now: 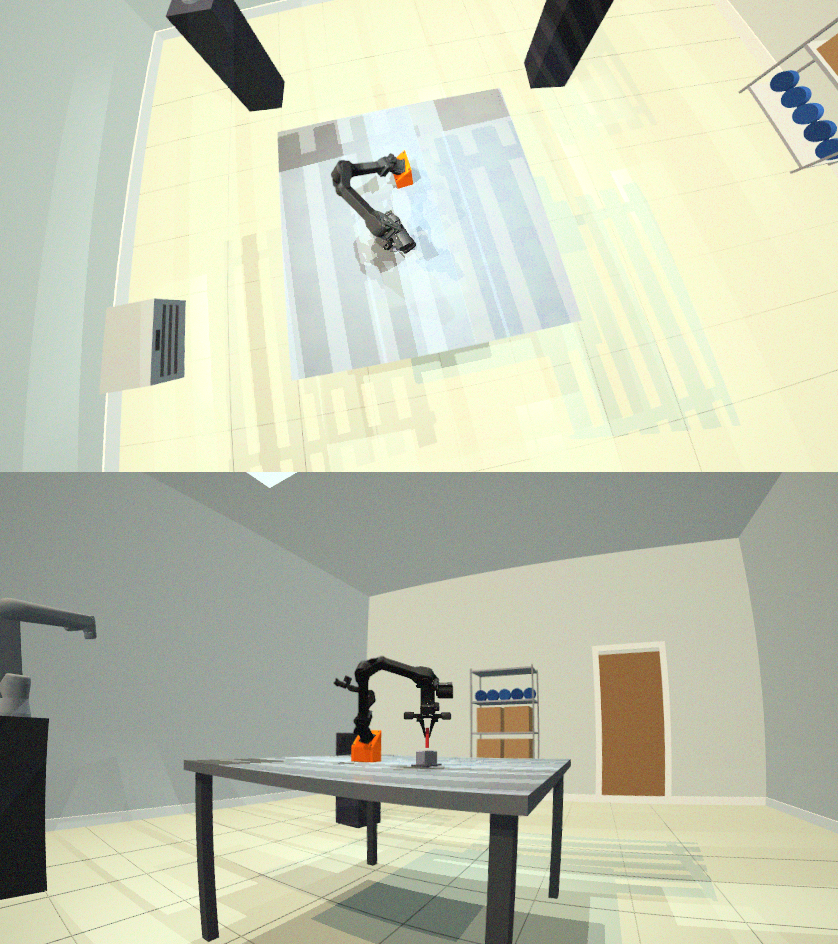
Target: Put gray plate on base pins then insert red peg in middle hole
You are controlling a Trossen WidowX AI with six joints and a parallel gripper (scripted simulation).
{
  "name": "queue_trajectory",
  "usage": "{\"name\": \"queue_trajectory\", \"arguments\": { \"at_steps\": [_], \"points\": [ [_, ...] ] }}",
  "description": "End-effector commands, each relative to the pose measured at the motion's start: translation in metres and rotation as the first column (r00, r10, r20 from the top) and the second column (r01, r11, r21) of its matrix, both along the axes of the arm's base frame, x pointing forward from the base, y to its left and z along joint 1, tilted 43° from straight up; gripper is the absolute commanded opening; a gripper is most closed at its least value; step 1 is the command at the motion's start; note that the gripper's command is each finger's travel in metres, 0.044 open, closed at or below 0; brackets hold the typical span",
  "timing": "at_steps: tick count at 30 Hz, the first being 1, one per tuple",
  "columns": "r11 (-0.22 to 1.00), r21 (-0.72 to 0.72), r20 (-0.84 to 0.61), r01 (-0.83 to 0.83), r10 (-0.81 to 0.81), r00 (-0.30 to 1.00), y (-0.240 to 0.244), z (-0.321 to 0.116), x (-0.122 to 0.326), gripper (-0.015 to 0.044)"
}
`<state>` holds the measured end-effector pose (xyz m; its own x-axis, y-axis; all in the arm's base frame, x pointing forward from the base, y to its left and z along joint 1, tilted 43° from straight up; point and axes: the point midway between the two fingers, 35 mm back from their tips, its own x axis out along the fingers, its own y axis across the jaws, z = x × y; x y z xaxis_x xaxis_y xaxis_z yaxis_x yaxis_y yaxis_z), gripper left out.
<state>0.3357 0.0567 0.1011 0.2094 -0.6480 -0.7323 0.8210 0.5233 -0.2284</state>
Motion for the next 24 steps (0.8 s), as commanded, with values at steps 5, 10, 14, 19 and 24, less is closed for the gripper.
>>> {"name": "queue_trajectory", "arguments": {
  "at_steps": [5,10,14,19,24],
  "points": [
    [1.000,-0.003,0.000,-0.004,0.004,1.000,0.0006,0.0007,0.0004,0.0000],
    [1.000,-0.003,0.000,-0.004,0.004,1.000,0.0006,0.0007,0.0004,0.0000],
    [1.000,-0.003,0.000,-0.004,0.004,1.000,0.0006,0.0007,0.0004,0.0000],
    [1.000,0.000,0.001,-0.001,0.001,1.000,0.0005,0.0001,0.0003,0.0000],
    [1.000,0.000,0.001,-0.001,0.001,1.000,-0.0005,-0.0010,0.0007,0.0000]
  ]
}}
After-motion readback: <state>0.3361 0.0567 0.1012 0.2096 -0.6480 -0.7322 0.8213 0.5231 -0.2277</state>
